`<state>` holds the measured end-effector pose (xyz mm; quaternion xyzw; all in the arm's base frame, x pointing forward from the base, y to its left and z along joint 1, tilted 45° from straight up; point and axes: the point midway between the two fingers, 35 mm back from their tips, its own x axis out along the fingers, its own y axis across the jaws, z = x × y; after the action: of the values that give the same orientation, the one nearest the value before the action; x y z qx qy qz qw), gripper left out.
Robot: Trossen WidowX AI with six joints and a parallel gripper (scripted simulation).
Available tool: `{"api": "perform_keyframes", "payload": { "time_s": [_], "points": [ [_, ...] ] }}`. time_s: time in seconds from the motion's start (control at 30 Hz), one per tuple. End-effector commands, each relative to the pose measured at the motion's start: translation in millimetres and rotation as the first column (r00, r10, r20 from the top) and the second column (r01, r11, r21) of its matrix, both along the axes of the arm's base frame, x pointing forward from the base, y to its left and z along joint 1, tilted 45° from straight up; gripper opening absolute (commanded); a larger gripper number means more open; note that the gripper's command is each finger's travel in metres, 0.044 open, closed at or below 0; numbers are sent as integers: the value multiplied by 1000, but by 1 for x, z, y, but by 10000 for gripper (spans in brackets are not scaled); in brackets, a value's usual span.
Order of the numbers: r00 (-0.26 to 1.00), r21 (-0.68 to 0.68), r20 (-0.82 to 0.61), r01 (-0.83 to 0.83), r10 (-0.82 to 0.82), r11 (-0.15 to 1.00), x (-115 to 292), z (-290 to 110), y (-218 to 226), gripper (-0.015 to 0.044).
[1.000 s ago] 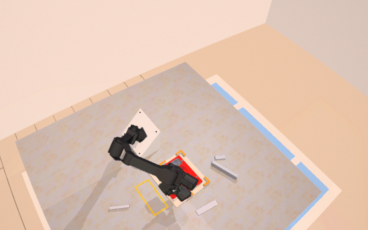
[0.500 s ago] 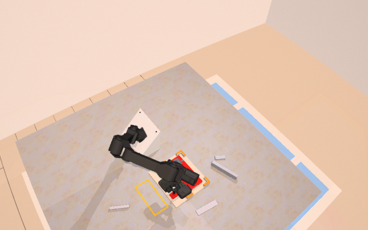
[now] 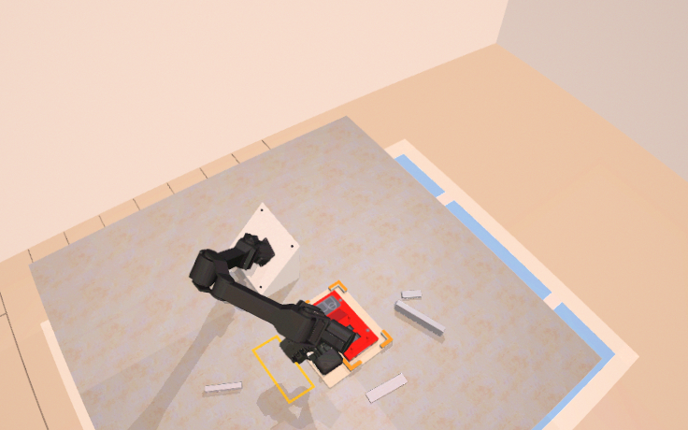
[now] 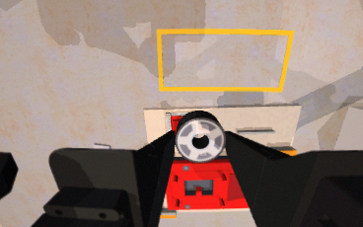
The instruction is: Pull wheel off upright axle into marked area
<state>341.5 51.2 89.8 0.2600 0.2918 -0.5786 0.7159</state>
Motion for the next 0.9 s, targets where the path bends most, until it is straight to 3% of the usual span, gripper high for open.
{"api": "perform_keyframes", "payload": {
  "time_s": [0.0,0.87],
  "points": [
    [1000,-4,-1,-5,5,1000,-5,9,-9,0],
    [1000,-6,1,-3,3,1000,-35,45,-53,0]
  ]
}}
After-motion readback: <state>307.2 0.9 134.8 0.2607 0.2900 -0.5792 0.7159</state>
